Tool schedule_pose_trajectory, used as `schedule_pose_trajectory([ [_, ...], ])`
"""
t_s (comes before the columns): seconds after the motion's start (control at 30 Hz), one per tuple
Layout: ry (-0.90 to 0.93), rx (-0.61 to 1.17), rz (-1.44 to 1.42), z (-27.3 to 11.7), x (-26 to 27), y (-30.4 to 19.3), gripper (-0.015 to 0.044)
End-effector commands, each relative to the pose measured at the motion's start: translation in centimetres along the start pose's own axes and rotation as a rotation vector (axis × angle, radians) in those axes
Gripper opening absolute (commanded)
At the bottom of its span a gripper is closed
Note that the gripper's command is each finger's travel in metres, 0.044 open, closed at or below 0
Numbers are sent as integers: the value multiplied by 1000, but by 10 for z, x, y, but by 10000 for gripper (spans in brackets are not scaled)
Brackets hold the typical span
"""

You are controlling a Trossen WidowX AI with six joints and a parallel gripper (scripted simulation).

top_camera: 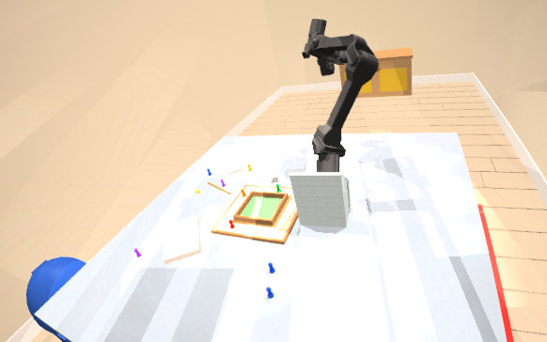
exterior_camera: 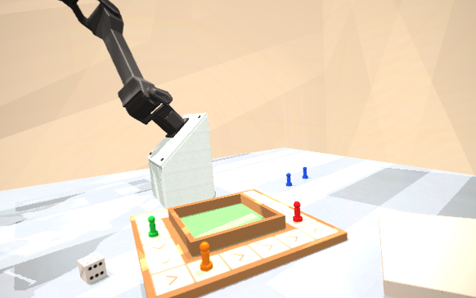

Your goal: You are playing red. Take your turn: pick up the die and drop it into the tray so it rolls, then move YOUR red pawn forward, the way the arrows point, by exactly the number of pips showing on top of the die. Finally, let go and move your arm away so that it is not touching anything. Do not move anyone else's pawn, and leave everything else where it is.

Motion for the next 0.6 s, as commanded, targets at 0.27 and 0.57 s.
schedule_pose_trajectory([
  [0.27, -216, 67, -1019, -8, -76, 56, 275],
  [0.57, -399, 230, -1712, -25, -122, 104, 275],
])
Point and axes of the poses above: the point midway between the two fingers, 35 mm back from their tips, its own z axis out along the fingers, its own x axis across the jaws, y = z × x, the point moved 7 cm from there along -z, back along the fingers, and after that the axes turned 8 degrees about -z, right-handed, at the moved point
